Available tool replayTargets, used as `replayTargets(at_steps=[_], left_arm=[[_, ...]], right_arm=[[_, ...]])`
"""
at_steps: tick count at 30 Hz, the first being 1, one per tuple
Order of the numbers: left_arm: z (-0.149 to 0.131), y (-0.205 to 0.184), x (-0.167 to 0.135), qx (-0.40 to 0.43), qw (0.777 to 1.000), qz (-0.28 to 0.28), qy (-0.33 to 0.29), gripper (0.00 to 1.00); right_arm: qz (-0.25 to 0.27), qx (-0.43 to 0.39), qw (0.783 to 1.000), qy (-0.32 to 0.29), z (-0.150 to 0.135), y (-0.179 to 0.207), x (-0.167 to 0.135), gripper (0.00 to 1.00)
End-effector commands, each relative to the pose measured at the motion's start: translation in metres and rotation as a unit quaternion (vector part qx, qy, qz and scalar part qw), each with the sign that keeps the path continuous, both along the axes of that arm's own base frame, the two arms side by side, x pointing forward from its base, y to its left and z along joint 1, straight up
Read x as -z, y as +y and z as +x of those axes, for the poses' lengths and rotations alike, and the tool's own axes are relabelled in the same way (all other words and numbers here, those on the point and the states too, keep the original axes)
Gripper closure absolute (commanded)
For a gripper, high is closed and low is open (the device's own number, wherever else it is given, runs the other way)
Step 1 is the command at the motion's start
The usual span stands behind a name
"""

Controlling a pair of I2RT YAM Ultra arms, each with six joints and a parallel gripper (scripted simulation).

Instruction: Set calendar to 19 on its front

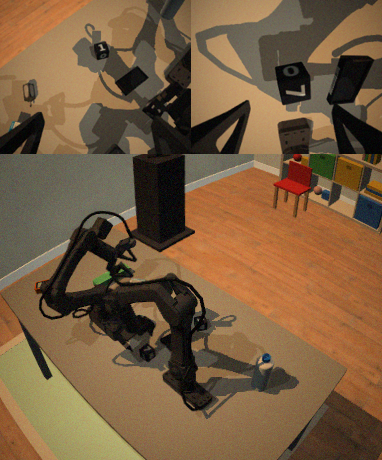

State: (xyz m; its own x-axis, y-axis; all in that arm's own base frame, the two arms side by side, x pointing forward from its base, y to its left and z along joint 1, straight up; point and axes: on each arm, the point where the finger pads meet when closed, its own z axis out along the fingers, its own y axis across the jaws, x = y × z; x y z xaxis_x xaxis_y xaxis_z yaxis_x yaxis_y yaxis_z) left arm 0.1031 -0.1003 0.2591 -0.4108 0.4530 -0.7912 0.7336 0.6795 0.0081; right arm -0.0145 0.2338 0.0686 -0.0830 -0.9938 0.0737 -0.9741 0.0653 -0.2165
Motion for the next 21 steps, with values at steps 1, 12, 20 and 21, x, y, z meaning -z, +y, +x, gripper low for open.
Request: replayTargets(at_steps=[1, 12, 20, 21], left_arm=[[-0.0061, -0.0049, -0.0011, 0.010, 1.000, -0.010, 0.000, 0.00], [-0.0061, -0.0049, -0.0011, 0.010, 1.000, -0.010, 0.000, 0.00], [-0.0061, -0.0049, -0.0011, 0.010, 1.000, -0.010, 0.000, 0.00], [-0.0061, -0.0049, -0.0011, 0.010, 1.000, -0.010, 0.000, 0.00]], right_arm=[[-0.034, -0.119, 0.992, -0.001, -0.0001, 0.0056, -0.0097, 0.00], [-0.111, -0.312, 0.943, 0.005, -0.0041, 0.0090, -0.0143, 0.00], [-0.160, -0.427, 0.890, 0.014, -0.0078, 0.0128, -0.0170, 0.00], [-0.160, -0.427, 0.890, 0.014, -0.0078, 0.0128, -0.0170, 0.00]])
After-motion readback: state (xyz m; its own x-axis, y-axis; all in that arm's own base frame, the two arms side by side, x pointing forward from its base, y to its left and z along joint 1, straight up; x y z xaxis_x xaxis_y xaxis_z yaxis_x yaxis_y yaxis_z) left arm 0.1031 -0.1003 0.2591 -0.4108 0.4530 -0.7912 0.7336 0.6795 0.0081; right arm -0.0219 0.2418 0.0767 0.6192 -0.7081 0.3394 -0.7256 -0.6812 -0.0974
